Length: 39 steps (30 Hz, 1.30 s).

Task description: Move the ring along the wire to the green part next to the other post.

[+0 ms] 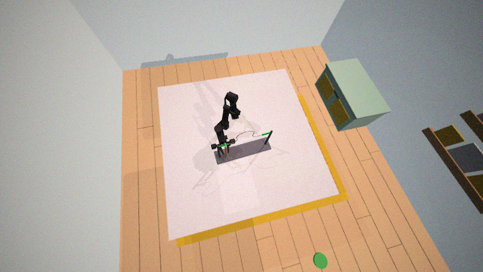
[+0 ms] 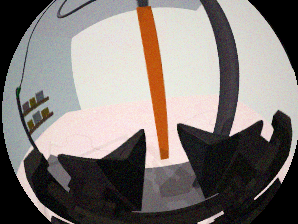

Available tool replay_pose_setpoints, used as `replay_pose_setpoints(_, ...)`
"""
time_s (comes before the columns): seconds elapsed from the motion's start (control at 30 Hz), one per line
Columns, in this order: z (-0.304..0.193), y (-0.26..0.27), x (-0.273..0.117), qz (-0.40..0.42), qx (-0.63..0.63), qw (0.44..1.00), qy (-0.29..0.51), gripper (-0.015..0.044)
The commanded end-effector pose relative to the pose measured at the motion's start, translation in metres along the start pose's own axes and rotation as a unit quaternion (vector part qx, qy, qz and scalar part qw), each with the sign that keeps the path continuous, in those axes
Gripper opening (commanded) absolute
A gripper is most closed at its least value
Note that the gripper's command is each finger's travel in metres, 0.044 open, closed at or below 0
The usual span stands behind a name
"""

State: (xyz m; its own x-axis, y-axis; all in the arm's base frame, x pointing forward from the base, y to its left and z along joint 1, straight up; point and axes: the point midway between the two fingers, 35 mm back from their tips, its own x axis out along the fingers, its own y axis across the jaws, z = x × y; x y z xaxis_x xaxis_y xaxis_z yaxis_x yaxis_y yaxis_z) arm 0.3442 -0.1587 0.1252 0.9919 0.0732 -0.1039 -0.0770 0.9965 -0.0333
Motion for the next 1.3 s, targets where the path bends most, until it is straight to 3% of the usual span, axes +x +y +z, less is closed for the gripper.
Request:
replay_pose_setpoints(0.0,-0.0003,0.0009,0.0009,0.002,0.0,1.0,-0.002,0.016)
replay_pose_setpoints(0.37,-0.0005,0.0005,0.0003,0.002,-0.003,1.0,-0.002,0.016)
replay_pose_setpoints(1.1,-0.0012,0.0006,0.002,0.002,0.002,1.0,-0.005,0.0013)
replay_pose_setpoints(1.27,-0.0012,0.0006,0.002,0.002,0.002,1.0,-0.005,-0.0118)
